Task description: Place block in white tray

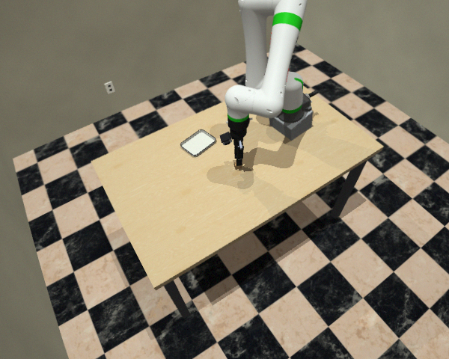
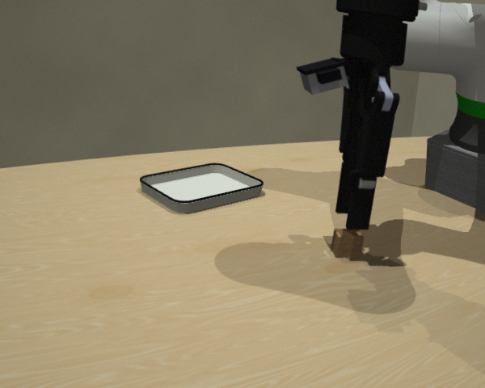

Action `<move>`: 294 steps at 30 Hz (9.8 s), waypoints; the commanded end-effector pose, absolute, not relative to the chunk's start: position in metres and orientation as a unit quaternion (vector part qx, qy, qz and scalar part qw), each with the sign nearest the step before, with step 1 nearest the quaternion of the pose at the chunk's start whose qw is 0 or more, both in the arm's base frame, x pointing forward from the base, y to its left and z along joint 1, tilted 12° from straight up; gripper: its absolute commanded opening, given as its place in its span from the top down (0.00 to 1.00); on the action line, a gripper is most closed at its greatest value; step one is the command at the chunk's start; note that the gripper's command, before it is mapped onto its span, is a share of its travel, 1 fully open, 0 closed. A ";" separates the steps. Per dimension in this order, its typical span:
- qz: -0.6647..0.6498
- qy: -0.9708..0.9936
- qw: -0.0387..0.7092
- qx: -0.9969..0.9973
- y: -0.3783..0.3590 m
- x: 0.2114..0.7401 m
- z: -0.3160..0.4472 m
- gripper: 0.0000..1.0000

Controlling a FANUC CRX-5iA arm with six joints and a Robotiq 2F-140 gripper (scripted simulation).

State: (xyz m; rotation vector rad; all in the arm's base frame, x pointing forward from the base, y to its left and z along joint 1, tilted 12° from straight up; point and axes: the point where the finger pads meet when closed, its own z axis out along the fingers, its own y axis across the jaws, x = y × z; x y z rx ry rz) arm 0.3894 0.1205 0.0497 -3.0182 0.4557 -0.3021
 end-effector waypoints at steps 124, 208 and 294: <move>-0.099 0.148 0.037 -0.983 0.121 0.393 0.036 0.90; -0.099 0.148 0.037 -0.983 -0.129 0.498 0.073 0.90; -0.099 0.148 0.037 -0.983 -0.128 0.507 0.027 0.65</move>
